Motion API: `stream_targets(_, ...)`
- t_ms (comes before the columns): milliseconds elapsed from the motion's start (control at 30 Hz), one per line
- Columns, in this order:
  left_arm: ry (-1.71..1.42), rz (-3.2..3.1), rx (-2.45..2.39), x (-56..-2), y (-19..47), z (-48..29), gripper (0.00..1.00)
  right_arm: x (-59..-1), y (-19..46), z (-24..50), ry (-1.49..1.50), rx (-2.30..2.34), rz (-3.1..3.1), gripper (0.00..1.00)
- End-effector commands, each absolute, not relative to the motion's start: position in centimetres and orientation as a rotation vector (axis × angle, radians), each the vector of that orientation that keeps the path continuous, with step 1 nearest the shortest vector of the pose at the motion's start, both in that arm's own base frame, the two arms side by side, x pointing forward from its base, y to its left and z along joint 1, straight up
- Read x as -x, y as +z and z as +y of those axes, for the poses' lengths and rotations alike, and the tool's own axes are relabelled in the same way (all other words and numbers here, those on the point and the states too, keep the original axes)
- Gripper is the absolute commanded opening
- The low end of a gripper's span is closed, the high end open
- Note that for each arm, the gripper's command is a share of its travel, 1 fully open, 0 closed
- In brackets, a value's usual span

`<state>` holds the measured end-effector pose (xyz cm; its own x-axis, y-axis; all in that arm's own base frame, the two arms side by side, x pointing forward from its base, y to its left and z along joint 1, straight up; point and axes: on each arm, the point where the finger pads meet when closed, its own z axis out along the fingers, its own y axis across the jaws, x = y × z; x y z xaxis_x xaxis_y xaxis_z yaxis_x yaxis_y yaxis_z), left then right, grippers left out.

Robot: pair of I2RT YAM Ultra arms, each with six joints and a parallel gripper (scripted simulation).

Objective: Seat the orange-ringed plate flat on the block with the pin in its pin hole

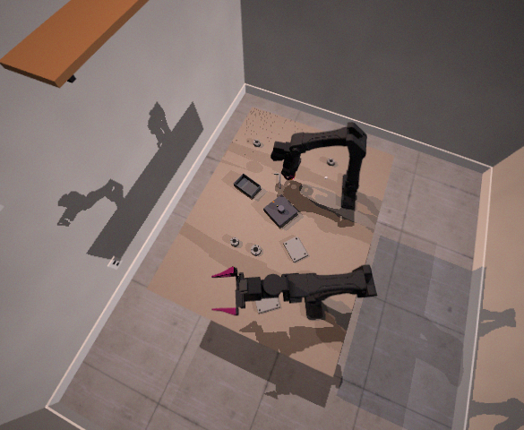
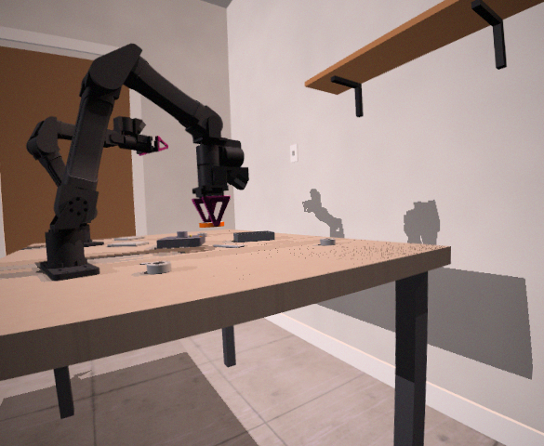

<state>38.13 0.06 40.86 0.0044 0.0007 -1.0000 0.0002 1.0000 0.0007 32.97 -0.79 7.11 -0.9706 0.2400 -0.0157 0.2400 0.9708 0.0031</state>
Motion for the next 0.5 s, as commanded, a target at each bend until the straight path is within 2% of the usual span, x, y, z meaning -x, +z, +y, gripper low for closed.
stream_targets(0,-0.003,1.522,0.005,-37.7,42.5,0.2,1.00,-34.5,9.7,0.4,0.031,-0.263,3.033,0.00)
stream_targets(33,-0.003,1.522,0.005,-37.7,42.5,0.2,1.00,-34.4,8.1,0.6,0.024,-0.203,3.088,0.00)
stream_targets(333,-0.003,1.522,0.005,-37.7,42.5,0.2,1.00,-35.6,8.1,6.1,0.007,0.656,3.042,0.00)
stream_targets(400,-0.003,1.522,0.005,-37.7,42.5,0.2,1.00,-35.6,8.1,6.1,0.007,0.656,3.042,0.00)
stream_targets(467,-0.003,1.522,0.005,-37.7,42.5,0.2,1.00,-35.8,8.1,7.4,-0.001,0.927,2.970,0.00)
